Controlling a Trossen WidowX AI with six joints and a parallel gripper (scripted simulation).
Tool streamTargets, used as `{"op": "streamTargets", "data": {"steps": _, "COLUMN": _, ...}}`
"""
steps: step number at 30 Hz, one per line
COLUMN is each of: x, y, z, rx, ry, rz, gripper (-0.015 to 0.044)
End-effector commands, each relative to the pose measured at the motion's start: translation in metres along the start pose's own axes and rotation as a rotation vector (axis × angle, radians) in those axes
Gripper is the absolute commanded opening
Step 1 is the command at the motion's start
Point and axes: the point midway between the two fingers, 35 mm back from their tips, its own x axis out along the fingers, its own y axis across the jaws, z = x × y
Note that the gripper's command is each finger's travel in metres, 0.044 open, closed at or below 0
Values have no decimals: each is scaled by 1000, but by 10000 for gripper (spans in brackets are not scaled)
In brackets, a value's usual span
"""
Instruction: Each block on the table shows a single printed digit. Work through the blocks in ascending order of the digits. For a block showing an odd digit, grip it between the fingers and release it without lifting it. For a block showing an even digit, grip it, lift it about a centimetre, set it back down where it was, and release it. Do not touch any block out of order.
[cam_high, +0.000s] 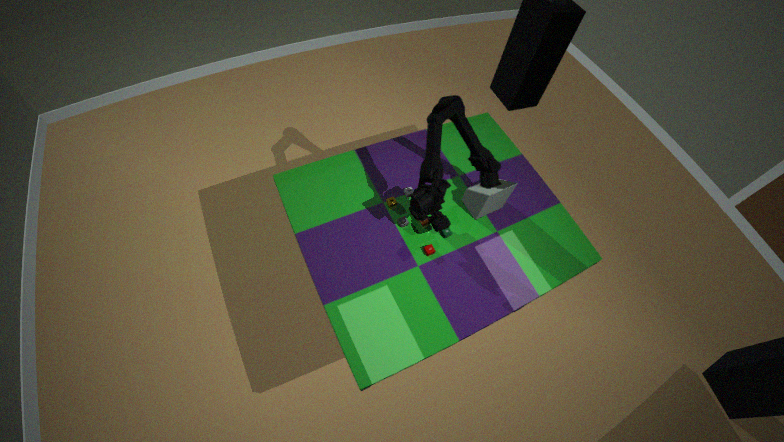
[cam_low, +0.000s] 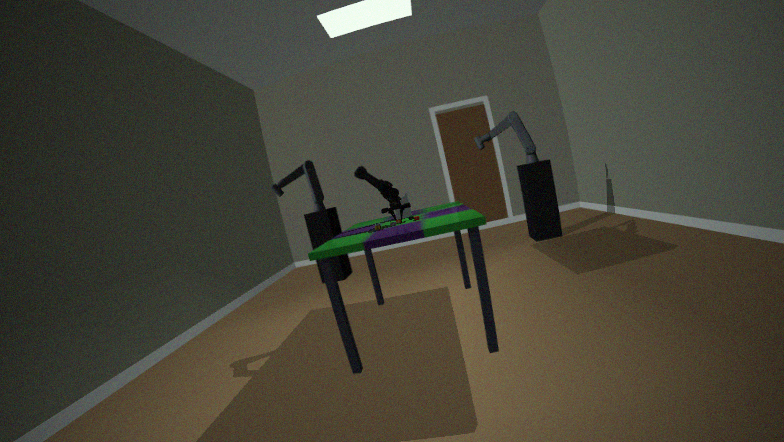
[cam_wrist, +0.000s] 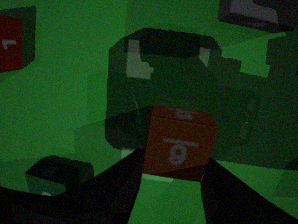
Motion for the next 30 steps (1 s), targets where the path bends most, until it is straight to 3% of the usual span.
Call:
{"op": "streamTargets", "data": {"steps": 1, "x": 1, "y": 0, "z": -1, "rx": -9, "ry": 3, "rz": -6, "gripper": 120}}
{"op": "streamTargets", "data": {"steps": 12, "x": 1, "y": 0, "z": -1, "rx": -9, "ry": 3, "rz": -6, "gripper": 400}}
{"op": "streamTargets", "data": {"steps": 22, "x": -35, "y": 0, "z": -1, "rx": -9, "ry": 2, "rz": -4, "gripper": 400}}
{"op": "streamTargets", "data": {"steps": 30, "x": -116, "y": 1, "z": 0, "rx": -10, "ry": 3, "rz": -1, "gripper": 190}}
